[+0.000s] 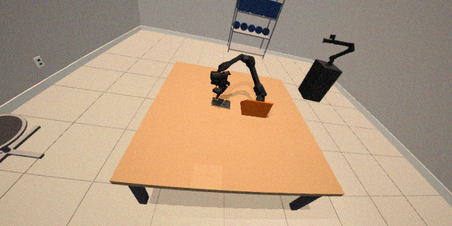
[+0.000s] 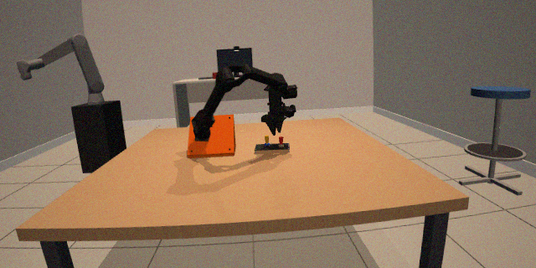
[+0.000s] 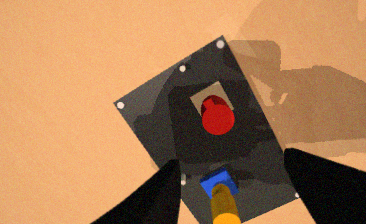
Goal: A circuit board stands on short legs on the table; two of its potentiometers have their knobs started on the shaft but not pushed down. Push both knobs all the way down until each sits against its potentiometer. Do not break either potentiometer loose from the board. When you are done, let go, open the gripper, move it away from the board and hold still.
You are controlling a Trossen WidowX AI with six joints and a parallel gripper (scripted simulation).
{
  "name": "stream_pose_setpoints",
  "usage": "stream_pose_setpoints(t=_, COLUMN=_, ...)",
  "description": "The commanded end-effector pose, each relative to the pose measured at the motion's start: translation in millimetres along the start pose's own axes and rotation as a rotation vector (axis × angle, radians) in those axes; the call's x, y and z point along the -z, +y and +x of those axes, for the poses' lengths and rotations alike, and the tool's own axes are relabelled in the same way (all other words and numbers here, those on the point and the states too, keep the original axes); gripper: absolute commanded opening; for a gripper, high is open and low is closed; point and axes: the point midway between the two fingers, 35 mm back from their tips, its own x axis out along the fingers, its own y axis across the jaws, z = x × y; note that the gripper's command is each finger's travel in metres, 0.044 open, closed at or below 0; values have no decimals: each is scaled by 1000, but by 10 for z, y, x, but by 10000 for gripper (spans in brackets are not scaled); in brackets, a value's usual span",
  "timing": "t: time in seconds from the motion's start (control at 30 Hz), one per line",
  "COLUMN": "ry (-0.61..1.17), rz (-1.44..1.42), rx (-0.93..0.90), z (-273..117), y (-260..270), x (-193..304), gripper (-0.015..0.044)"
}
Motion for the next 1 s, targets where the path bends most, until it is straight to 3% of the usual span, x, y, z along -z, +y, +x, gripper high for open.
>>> stream_pose_setpoints(t=0.0, ry=5, rz=-15, rx=-13, z=-153, y=-72, x=445, gripper=368)
stream_pose_setpoints(t=0.1, ry=9, rz=-16, rx=-14, z=-224, y=-211, x=854, gripper=440)
stream_pose_setpoints(t=0.3, ry=8, rz=-13, rx=1, z=-206, y=-566, x=1521, gripper=440)
stream_pose_setpoints(t=0.97, ry=7, rz=-13, rx=2, z=-202, y=-579, x=1539, gripper=440)
